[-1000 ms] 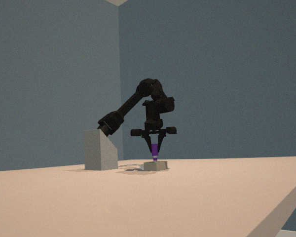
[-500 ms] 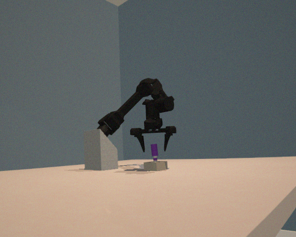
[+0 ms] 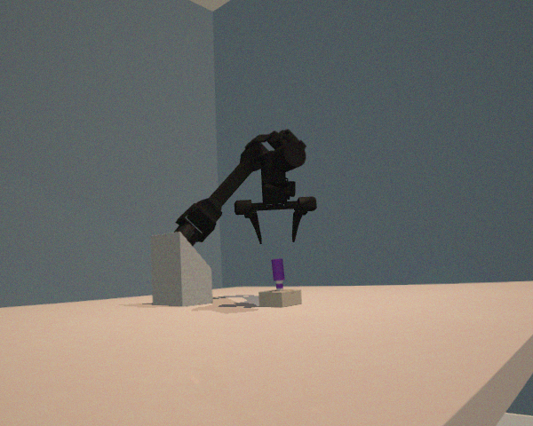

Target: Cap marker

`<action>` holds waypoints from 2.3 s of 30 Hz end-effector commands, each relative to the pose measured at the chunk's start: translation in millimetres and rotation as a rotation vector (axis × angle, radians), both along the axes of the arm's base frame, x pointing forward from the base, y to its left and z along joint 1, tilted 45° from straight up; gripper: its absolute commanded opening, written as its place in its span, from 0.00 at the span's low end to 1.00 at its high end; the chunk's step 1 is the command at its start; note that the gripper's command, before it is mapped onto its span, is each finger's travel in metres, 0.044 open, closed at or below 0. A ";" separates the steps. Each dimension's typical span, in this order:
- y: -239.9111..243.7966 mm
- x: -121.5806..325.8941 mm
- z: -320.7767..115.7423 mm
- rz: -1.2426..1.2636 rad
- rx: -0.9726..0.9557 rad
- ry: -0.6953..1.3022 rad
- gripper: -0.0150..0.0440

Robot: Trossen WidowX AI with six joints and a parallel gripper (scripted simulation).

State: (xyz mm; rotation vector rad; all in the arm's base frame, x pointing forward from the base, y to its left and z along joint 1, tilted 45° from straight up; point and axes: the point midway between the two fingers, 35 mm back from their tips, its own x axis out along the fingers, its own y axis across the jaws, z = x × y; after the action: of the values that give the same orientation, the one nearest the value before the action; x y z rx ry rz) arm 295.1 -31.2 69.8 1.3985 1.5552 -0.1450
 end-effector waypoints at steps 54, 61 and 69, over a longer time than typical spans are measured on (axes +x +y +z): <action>27.4 6.3 -30.4 0.584 -0.140 -0.568 0.25; 20.4 6.1 -24.4 0.584 -0.142 -0.566 0.25; -34.4 -8.5 32.5 0.582 -0.141 -0.563 0.25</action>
State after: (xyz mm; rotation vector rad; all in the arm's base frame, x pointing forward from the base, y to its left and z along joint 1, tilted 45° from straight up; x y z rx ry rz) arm 293.3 -51.7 84.1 0.7443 1.3683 0.4424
